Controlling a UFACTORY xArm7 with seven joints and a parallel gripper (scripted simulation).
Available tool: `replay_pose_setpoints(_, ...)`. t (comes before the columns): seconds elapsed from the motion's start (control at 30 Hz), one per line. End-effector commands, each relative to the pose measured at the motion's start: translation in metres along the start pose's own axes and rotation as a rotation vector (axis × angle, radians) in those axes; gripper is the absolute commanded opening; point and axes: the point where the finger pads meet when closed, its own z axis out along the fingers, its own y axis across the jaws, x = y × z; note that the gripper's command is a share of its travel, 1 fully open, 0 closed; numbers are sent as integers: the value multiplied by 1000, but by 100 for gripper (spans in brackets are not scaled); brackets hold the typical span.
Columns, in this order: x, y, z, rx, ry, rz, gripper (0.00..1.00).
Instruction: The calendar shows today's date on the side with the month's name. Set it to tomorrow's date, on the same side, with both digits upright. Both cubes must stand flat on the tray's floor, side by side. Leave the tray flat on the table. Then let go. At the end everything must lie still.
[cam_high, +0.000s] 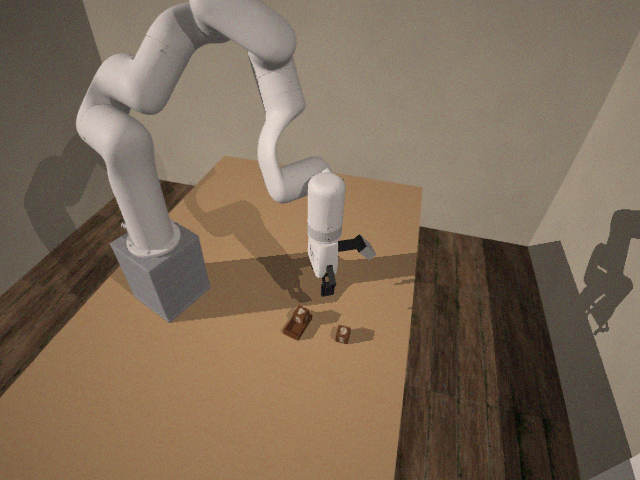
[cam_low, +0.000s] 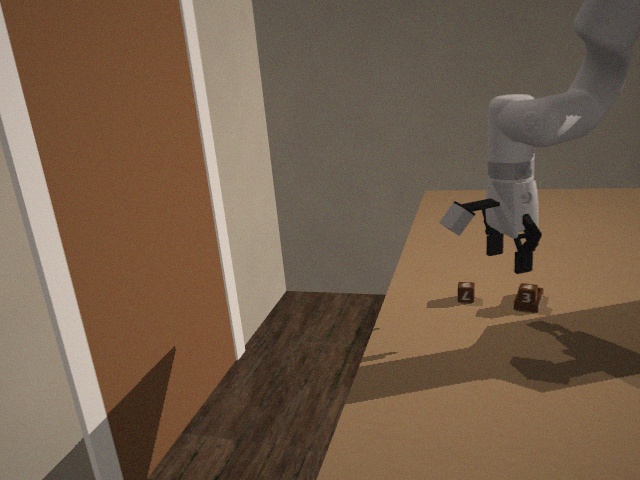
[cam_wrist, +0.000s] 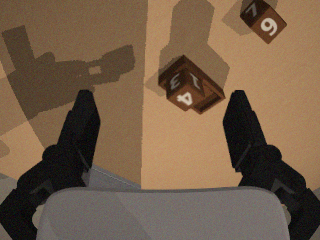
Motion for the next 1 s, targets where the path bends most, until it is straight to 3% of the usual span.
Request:
replay_pose_setpoints(0.0, 1, 0, 7, 0, 2, 0, 100)
replay_pose_setpoints(0.27, 1, 0, 41, 0, 2, 0, 100)
replay_pose_setpoints(0.47, 2, -1, 52, 0, 2, 0, 100)
replay_pose_setpoints(0.97, 2, -1, 55, 0, 2, 0, 100)
